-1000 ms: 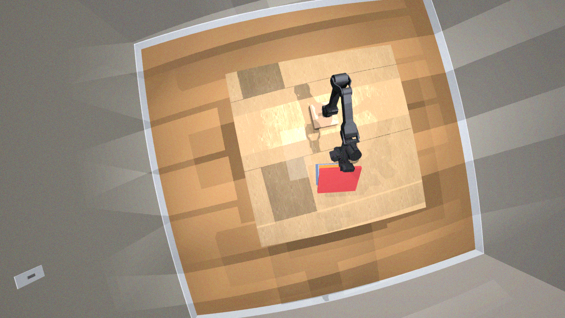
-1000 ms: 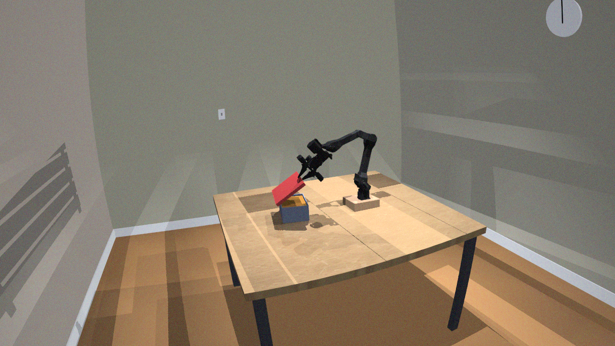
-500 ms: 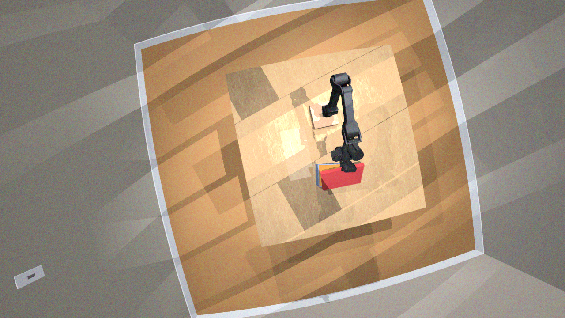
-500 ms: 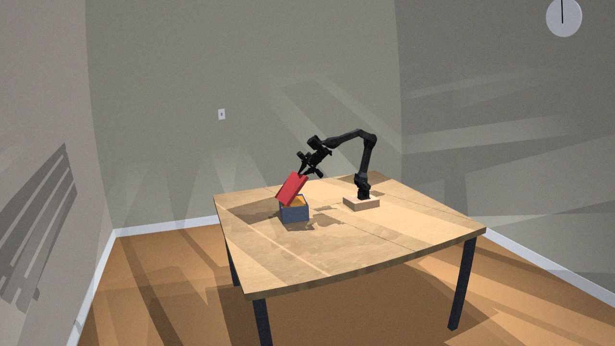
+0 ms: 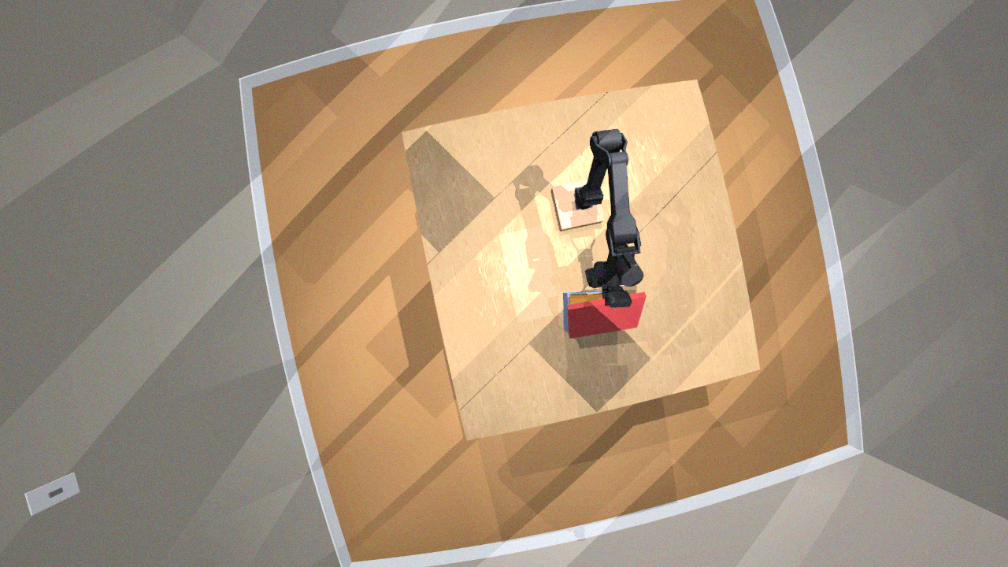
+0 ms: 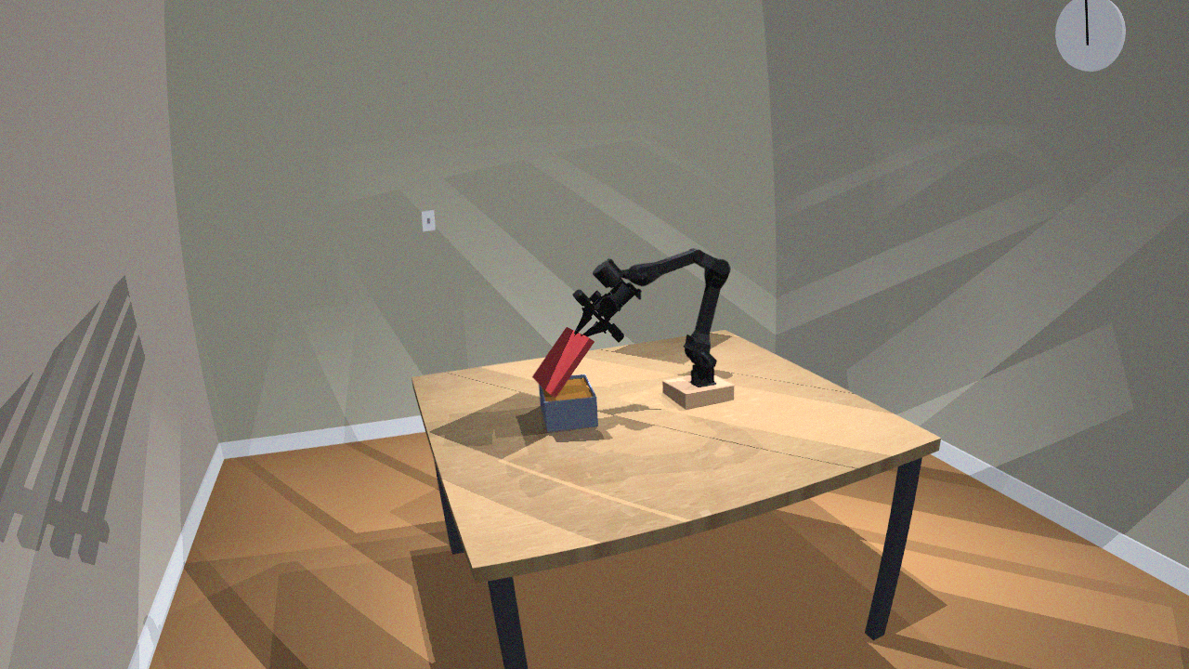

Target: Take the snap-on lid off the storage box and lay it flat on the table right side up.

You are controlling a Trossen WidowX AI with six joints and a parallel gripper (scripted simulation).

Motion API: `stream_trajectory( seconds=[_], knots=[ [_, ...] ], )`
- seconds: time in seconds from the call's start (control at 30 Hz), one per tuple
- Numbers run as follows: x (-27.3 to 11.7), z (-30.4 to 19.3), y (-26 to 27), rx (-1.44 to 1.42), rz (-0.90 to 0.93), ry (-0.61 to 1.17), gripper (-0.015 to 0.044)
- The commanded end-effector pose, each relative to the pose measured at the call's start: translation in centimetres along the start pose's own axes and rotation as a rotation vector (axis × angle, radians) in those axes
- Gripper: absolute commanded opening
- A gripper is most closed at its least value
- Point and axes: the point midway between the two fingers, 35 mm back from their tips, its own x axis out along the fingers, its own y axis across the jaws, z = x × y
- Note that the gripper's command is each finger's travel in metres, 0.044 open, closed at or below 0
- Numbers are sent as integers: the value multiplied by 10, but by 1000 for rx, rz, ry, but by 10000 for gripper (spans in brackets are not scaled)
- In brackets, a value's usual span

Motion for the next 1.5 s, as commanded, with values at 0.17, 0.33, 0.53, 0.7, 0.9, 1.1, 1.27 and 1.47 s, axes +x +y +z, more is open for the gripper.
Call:
stream_trajectory(
  seconds=[0.17, 0.33, 0.53, 0.7, 0.9, 1.1, 1.27, 1.47],
  knots=[
    [-1, 18, -1, -2, 1, 1, 0],
    [-1, 28, -2, -3, 1, 1, 0],
    [-1, 40, -2, -4, 1, 0, 0],
    [-2, 50, -2, -5, 1, 0, 0],
    [-2, 62, -2, -5, 1, -1, 0],
    [-3, 74, -3, -6, 1, -2, 0],
    [-3, 84, -3, -7, 1, -2, 0],
    [-3, 96, -3, -8, 1, -3, 0]
  ],
)
